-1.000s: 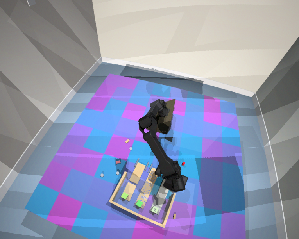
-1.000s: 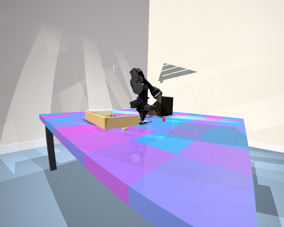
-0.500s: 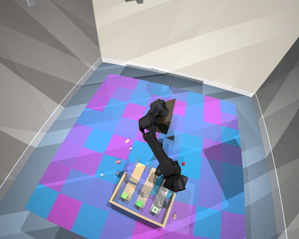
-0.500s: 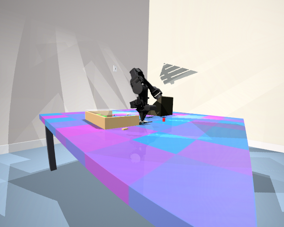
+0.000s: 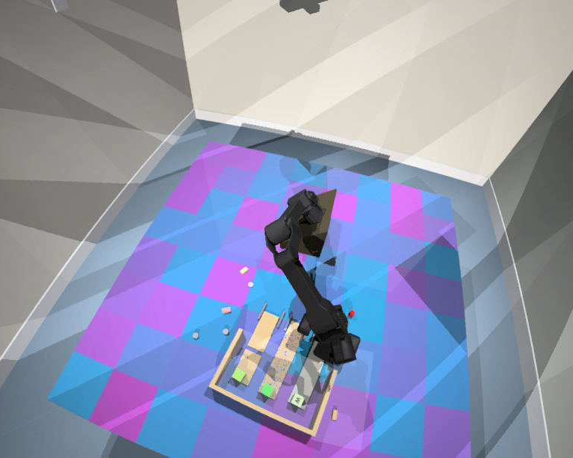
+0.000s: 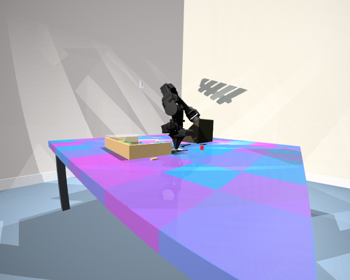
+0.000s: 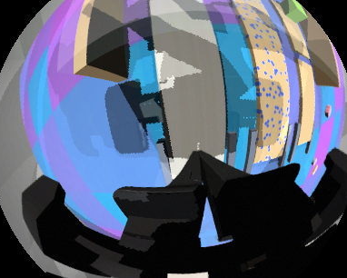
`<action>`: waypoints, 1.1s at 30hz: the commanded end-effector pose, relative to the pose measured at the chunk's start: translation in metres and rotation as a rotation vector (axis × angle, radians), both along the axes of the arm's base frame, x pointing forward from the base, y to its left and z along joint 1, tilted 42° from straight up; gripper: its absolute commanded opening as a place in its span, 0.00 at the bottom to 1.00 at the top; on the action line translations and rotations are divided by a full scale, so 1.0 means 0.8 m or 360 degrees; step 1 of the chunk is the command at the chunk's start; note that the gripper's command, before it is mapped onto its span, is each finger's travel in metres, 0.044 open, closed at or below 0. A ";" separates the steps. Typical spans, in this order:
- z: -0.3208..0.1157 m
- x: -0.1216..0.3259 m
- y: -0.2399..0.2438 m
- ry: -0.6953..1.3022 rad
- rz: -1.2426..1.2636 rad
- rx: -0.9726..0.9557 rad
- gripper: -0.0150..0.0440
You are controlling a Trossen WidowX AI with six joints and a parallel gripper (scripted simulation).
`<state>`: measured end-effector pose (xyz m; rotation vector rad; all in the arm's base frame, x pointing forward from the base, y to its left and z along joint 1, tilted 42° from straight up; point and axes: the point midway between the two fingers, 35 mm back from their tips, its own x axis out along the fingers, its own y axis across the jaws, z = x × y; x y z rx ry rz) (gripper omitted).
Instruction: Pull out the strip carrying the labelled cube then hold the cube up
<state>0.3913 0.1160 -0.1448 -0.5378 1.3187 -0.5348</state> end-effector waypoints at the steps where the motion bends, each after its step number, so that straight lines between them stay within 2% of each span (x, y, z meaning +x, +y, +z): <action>1: -0.008 -0.017 -0.006 0.0031 -0.0009 -0.0008 0.25; 33: -0.017 -0.074 -0.012 0.0034 -0.0009 -0.0008 0.25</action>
